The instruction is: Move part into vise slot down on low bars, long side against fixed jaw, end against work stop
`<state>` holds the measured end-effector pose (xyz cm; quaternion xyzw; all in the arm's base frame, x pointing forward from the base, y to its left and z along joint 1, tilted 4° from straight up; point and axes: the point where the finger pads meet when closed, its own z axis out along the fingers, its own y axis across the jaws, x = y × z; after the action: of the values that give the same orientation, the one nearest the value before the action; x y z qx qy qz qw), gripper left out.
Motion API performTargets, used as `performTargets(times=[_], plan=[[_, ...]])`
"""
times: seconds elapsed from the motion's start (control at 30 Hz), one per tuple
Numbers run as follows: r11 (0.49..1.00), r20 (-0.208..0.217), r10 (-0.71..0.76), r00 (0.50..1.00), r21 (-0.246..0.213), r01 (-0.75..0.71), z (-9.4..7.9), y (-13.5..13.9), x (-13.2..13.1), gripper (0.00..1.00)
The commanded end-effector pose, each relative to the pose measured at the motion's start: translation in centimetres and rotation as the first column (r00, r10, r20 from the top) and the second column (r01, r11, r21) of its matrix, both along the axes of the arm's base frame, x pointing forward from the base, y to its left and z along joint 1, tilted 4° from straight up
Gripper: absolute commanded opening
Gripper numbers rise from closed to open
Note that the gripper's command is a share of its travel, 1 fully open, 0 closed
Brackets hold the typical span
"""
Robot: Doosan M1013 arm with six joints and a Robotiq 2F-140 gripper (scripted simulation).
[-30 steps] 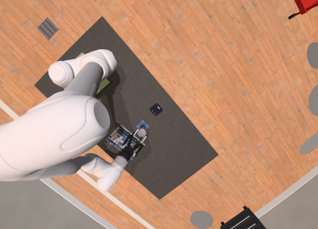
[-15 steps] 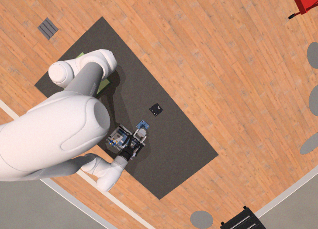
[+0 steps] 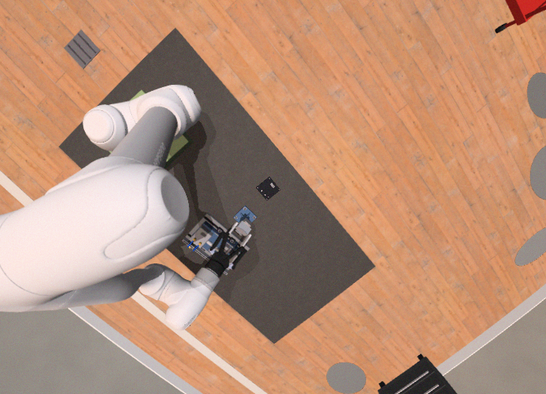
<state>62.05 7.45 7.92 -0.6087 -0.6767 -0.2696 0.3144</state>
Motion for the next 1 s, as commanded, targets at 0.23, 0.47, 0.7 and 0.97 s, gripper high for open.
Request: performTargets(times=[0.23, 0.47, 0.7, 0.97], plan=[[1.000, -0.003, 0.000, 1.000, 0.002, 0.000, -0.30, 0.26, -0.28, 0.51], [1.000, -0.003, 0.000, 1.000, 0.002, 0.000, -0.31, 0.26, -0.27, 0.51], [1.000, -0.003, 0.000, 1.000, 0.002, 0.000, -0.37, 0.27, -0.23, 0.51], [1.000, -0.003, 0.000, 1.000, 0.002, 0.000, -0.56, 0.30, -0.11, 0.51]])
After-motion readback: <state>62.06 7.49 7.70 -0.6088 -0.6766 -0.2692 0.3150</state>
